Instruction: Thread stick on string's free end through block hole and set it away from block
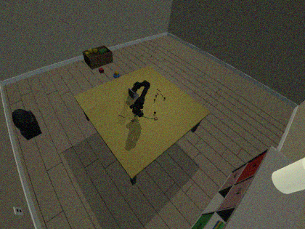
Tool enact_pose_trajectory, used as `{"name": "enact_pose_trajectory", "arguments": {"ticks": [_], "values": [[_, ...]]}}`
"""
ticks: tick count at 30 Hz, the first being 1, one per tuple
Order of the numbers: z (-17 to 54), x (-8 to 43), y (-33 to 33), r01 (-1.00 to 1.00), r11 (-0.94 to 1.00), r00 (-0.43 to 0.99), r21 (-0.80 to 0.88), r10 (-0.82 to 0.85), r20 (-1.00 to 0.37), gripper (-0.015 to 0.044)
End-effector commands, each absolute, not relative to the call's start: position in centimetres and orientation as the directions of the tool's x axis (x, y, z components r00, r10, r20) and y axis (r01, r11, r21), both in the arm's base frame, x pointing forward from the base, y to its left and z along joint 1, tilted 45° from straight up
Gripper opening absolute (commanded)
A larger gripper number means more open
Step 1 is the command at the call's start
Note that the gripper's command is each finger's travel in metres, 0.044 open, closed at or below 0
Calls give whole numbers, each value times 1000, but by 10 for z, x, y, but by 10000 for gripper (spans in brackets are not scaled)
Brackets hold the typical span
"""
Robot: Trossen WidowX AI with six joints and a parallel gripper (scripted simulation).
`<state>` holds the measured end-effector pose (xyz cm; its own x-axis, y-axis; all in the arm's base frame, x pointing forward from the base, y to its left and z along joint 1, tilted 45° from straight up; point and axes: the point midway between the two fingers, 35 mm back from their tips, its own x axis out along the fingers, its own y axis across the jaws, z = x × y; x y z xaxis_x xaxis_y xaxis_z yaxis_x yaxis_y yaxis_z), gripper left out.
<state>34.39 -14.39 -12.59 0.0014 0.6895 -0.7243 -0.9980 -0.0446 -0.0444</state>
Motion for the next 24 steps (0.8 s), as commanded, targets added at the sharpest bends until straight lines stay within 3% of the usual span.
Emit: {"name": "enact_pose_trajectory", "arguments": {"ticks": [1, 24], "values": [[-128, 345, -151, -998, -44, 7, -51, 686, -727, 0], [-148, 348, -173, -998, -43, 7, -51, 684, -730, 0]]}}
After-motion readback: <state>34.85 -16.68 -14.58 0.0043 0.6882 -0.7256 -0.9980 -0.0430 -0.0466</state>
